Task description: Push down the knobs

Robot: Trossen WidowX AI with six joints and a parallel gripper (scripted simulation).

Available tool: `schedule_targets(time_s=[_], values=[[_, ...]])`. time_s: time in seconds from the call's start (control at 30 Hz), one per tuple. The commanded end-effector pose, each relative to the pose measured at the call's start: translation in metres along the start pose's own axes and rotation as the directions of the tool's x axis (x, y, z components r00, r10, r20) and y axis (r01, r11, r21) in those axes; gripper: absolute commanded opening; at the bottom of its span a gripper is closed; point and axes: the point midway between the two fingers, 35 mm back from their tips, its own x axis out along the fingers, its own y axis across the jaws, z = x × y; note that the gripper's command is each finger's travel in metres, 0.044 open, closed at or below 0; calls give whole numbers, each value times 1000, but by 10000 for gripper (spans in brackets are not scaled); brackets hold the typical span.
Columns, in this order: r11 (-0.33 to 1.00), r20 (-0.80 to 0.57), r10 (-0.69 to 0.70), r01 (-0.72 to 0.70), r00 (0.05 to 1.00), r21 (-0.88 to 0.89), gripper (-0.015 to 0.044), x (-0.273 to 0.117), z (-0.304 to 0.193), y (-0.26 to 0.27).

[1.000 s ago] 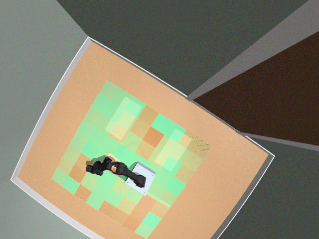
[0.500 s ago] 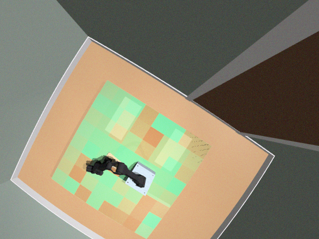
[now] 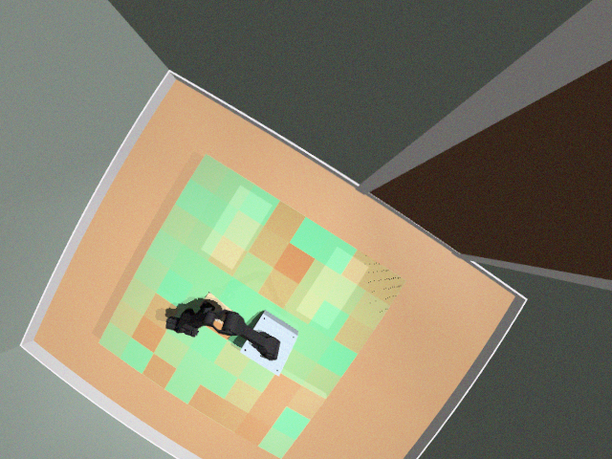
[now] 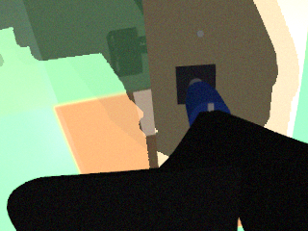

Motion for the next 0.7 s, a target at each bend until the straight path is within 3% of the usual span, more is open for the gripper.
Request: schedule_targets(time_s=[0.0, 0.67], values=[[1000, 1, -3, 3, 1000, -5, 0, 0, 0, 0], [1000, 1, -3, 3, 1000, -5, 0, 3, 0, 0]])
